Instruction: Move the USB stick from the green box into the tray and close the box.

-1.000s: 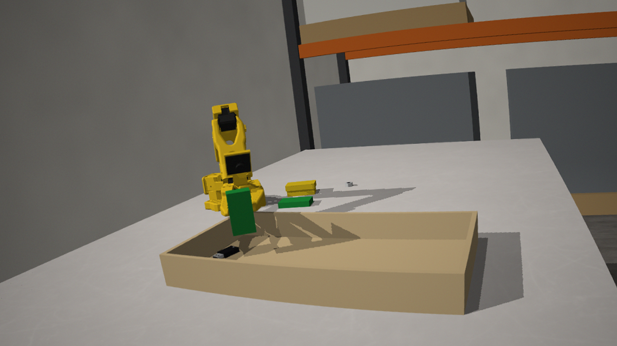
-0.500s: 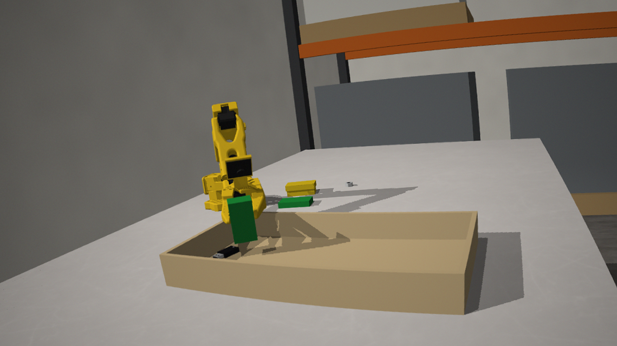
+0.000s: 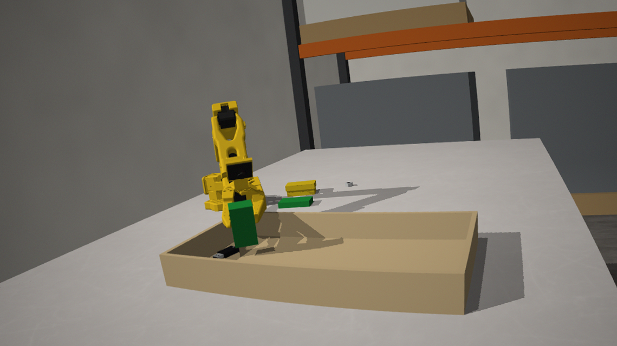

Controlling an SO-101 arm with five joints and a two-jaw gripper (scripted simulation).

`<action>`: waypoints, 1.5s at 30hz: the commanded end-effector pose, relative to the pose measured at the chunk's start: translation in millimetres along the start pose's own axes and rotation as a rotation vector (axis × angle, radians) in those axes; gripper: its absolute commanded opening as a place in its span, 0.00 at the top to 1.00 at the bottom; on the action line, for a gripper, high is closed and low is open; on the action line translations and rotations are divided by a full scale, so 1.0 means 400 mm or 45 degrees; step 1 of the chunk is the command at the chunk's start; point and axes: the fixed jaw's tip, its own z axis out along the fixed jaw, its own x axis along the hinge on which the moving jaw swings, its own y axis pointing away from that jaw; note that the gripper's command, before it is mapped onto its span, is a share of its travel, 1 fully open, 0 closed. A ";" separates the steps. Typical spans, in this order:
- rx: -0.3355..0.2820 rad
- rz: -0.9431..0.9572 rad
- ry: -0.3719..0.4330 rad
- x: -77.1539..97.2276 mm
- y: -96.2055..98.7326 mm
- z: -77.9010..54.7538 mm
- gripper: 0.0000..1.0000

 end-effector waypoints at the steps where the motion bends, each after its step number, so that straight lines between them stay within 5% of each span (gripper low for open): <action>1: 0.011 0.006 -0.048 -0.040 -0.008 0.004 0.80; 45: 0.010 0.009 -0.025 -0.043 -0.007 0.006 0.80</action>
